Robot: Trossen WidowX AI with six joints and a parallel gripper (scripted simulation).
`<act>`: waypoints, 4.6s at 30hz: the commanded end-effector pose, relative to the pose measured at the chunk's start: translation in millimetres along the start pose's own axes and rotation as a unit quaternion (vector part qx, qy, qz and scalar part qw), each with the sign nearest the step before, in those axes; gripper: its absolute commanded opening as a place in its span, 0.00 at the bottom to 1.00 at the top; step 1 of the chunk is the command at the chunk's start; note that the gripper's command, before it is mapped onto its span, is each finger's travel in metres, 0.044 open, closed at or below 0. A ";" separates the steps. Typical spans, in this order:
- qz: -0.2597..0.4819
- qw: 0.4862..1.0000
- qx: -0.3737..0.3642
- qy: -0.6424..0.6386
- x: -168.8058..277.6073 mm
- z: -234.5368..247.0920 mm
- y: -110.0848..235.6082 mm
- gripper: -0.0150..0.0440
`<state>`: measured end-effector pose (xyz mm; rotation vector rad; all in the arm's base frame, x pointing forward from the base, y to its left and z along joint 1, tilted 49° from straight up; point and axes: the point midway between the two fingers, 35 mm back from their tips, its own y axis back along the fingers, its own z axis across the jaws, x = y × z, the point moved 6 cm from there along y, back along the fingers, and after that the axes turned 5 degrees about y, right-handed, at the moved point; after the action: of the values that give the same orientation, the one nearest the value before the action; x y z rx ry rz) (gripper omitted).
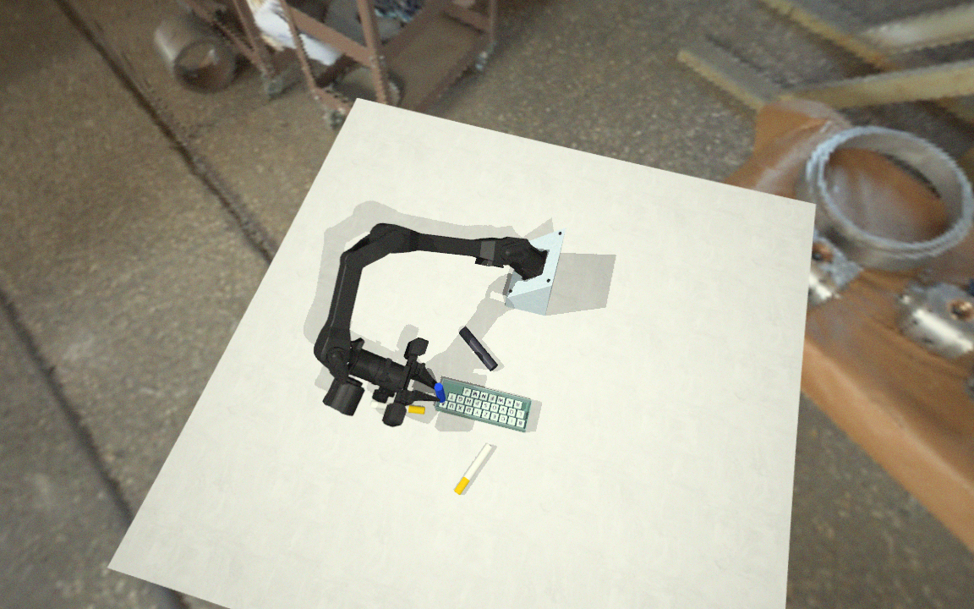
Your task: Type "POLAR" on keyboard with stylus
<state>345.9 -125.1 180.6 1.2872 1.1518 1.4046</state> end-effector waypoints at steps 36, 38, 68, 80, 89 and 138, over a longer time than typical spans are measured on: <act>-0.001 1.000 0.002 0.003 -12.4 -2.7 -7.7 0.39; -0.001 1.000 0.002 0.003 -13.1 -2.8 -8.1 0.39; 0.000 1.000 0.002 0.003 17.2 -2.0 9.1 0.39; 0.000 1.000 0.002 0.003 17.2 -2.0 9.1 0.39; -0.002 1.000 0.005 0.005 16.7 -1.4 5.0 0.27; 0.003 1.000 0.004 0.002 87.6 -35.1 -141.3 0.25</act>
<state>308.6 -13.7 62.4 1.2870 1.1510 1.4040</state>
